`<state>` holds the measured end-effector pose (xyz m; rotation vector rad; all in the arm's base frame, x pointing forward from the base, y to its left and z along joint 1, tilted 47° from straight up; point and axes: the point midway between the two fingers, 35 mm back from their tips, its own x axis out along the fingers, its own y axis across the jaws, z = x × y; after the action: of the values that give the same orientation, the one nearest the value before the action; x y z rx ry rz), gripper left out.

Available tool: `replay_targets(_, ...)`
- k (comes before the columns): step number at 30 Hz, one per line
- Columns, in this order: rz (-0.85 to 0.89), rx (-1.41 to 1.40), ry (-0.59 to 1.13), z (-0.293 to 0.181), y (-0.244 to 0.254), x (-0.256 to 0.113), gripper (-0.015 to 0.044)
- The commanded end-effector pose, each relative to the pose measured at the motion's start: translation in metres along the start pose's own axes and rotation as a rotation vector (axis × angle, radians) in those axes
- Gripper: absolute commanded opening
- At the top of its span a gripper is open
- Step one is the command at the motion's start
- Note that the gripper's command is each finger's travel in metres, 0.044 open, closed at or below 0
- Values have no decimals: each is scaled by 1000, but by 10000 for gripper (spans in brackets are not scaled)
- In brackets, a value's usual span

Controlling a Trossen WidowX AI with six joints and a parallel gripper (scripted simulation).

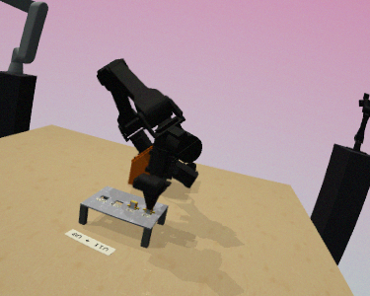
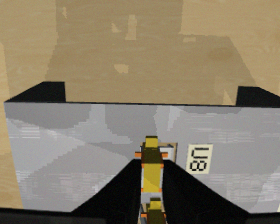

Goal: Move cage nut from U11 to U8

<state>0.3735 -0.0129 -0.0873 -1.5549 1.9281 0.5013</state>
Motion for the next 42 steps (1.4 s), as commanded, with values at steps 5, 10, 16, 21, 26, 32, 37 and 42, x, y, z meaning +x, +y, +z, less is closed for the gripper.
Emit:
replay_targets(5,10,2,-1,1,0,1,26)
replay_targets(10,15,2,0,1,-1,1,26)
replay_targets(16,16,2,1,1,-1,1,26)
replay_targets(21,16,2,1,1,-1,1,26)
replay_targets(26,16,2,1,1,-1,1,26)
replay_targets(32,16,2,2,1,-2,1,26)
replay_targets(37,16,2,2,1,-2,1,26)
replay_targets(42,16,2,2,1,-3,1,26)
